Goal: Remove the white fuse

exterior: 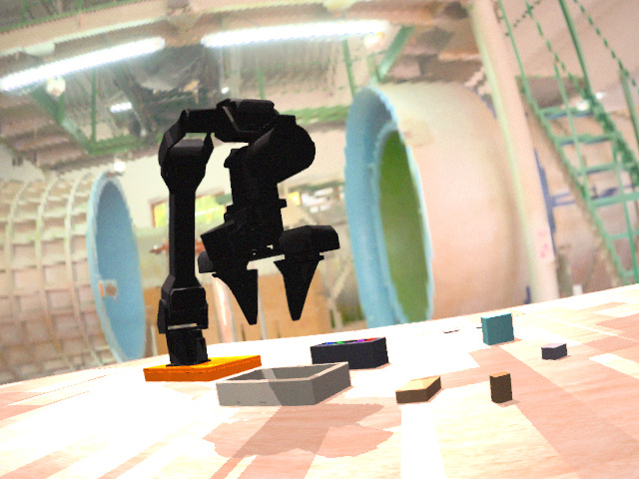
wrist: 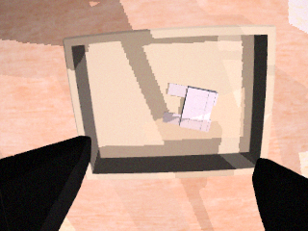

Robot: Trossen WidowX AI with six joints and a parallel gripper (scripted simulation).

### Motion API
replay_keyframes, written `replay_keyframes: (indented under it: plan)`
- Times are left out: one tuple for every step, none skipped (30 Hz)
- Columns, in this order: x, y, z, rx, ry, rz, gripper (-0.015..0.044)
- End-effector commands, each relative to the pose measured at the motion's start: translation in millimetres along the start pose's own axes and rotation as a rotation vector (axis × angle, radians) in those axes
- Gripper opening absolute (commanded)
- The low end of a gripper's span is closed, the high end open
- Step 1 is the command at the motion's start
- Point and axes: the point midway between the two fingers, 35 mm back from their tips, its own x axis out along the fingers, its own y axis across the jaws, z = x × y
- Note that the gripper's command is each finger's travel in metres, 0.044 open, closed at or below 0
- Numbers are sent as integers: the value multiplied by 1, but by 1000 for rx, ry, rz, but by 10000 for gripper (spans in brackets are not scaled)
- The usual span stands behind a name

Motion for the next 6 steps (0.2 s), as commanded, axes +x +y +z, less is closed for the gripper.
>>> replay_keyframes:
  plan:
    - [0,0,0,0,0,0,330]
    - [0,0,0,0,0,0,330]
    - [0,0,0,0,0,0,330]
    - [0,0,0,0,0,0,330]
    - [0,0,0,0,0,0,330]
    - [0,0,0,0,0,0,330]
